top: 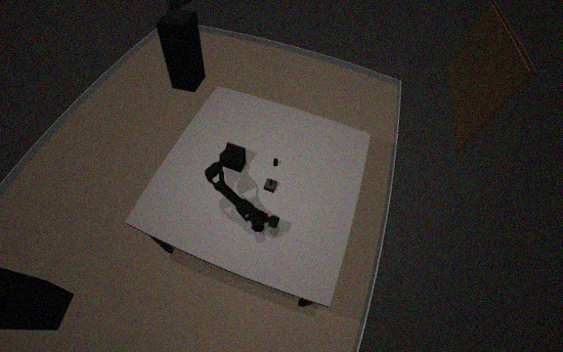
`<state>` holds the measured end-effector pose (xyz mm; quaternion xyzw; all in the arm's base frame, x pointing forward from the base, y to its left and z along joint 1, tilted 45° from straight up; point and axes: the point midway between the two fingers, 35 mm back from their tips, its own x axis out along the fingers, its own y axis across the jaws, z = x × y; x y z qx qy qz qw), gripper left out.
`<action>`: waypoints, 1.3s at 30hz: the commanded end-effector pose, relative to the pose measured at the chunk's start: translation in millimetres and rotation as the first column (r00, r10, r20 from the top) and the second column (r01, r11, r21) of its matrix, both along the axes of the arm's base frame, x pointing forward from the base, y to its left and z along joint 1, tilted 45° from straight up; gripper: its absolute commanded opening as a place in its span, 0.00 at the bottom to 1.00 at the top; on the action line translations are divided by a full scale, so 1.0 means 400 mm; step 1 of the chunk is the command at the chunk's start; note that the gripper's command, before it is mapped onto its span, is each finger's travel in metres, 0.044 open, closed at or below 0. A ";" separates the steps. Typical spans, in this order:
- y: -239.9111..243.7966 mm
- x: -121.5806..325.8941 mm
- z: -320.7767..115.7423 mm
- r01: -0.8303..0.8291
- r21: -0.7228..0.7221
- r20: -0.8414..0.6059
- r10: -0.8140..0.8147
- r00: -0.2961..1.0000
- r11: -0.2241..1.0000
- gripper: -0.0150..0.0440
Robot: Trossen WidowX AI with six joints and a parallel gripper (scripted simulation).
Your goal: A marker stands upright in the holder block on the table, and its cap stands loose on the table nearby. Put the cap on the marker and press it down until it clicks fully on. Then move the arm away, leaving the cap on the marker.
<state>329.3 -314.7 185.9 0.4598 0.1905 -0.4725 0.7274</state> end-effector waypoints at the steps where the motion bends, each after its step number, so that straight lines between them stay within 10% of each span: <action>1: 0.133 0.062 -0.110 -0.227 0.014 -0.228 0.224 0.947 0.974 0.67; 13: 0.561 0.087 -0.386 -0.811 0.306 -0.738 0.662 0.128 0.498 0.67; 23: 0.868 -0.061 -0.533 -0.584 0.805 -0.576 0.101 -0.811 -0.102 0.67; 27: 0.929 -0.117 -0.557 -0.401 0.904 -0.422 -0.151 -0.894 -0.149 0.67; 39: 0.910 -0.118 -0.578 -0.401 0.904 -0.422 -0.151 -0.894 -0.149 0.67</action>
